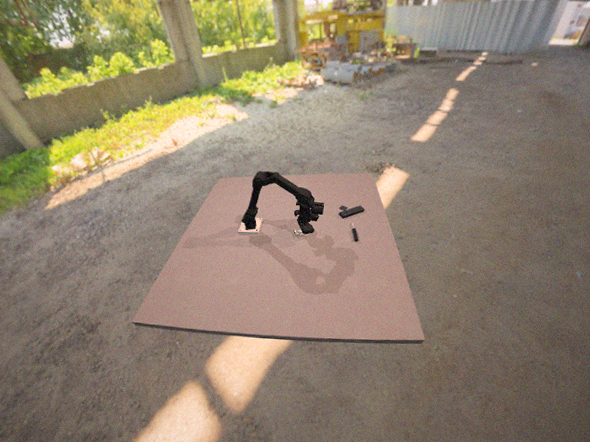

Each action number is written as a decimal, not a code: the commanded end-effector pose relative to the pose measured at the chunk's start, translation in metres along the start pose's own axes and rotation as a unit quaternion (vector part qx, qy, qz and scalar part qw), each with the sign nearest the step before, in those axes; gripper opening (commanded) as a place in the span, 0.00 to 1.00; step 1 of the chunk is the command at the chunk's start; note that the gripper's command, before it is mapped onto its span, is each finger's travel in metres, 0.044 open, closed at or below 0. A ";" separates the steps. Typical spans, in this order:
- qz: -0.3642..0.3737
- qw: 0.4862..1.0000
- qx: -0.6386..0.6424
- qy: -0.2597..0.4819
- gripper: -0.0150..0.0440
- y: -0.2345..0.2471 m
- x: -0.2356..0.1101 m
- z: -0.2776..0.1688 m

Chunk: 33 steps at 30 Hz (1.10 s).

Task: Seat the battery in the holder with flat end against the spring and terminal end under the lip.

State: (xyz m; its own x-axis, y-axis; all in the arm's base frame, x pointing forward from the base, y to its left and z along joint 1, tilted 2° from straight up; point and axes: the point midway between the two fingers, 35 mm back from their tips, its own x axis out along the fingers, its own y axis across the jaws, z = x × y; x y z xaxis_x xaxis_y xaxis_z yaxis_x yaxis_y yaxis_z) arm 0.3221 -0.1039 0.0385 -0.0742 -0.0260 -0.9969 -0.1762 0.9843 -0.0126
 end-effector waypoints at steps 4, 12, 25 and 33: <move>0.002 1.000 -0.003 -0.009 0.36 0.001 0.000 -0.001; 0.001 1.000 -0.004 -0.011 0.36 0.001 0.001 -0.007; -0.001 1.000 -0.004 -0.012 0.36 0.001 0.002 -0.012; -0.001 1.000 -0.004 -0.012 0.36 0.001 0.002 -0.012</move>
State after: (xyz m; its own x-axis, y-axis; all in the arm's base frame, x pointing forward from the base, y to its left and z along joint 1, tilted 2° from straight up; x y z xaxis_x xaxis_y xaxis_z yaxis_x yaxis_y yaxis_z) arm 0.3106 -0.1051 0.0377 -0.0492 -0.0260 -0.9985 -0.1812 0.9833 -0.0166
